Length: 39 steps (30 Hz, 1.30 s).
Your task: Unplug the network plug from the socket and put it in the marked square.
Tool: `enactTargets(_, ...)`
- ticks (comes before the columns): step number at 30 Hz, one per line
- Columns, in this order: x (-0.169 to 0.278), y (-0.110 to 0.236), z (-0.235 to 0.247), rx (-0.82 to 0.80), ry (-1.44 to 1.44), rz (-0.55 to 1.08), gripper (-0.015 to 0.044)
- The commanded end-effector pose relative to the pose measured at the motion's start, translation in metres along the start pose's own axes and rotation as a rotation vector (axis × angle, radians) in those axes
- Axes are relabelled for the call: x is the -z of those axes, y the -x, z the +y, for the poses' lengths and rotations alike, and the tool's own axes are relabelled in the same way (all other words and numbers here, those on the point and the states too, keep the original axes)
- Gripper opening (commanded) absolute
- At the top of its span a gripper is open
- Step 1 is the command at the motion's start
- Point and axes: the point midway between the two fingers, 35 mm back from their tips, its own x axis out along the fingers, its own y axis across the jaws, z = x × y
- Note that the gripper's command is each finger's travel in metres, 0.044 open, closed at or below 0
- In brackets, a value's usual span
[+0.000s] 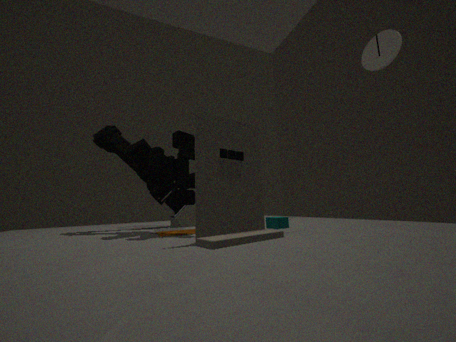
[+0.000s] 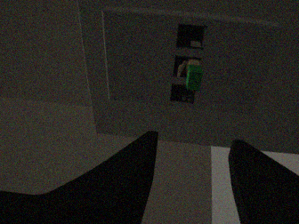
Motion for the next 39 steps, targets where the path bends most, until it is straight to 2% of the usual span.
enactTargets(1, -0.001, -0.009, -0.001, 0.0, -0.003, -0.002, 0.0156)
enactTargets(39, -0.015, -0.056, 0.0, -0.002, -0.003, -0.004, 0.0156)
